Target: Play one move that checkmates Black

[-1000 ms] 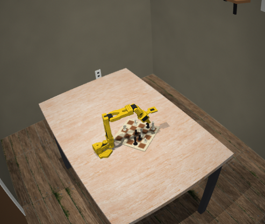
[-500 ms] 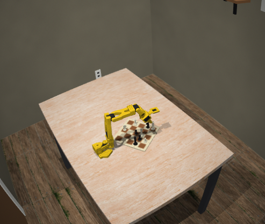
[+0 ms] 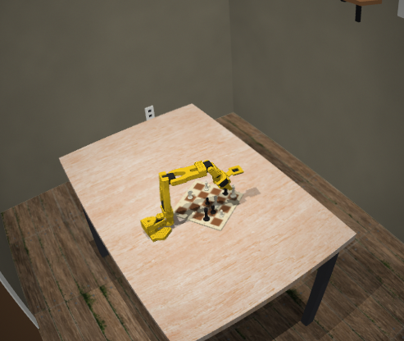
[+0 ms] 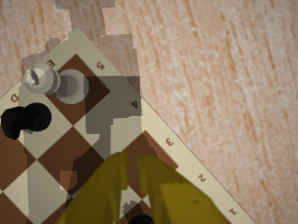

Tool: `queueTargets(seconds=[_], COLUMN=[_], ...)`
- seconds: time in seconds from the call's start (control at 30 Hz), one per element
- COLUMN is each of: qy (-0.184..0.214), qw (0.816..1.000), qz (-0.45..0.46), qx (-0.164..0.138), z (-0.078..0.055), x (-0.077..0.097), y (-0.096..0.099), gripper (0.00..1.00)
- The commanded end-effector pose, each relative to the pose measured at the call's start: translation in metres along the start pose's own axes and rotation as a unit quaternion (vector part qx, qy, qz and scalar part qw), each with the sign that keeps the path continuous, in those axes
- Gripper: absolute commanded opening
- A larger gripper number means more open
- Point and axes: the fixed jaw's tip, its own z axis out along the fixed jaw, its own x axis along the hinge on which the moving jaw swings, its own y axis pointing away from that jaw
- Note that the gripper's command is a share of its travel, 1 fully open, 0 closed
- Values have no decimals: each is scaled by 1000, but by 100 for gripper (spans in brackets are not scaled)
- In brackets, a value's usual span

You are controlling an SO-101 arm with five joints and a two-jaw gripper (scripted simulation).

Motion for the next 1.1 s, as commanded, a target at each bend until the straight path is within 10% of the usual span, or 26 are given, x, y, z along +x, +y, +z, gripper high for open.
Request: queueTargets(seconds=[0.0, 0.7, 1.07], qy=[-3, -3, -3], qw=[1000, 1000, 1000], qz=[9, 9, 9], qx=[2, 2, 2], z=[-1, 1, 24], x=[0, 2, 15], y=[-2, -2, -2], gripper=[0, 0, 0])
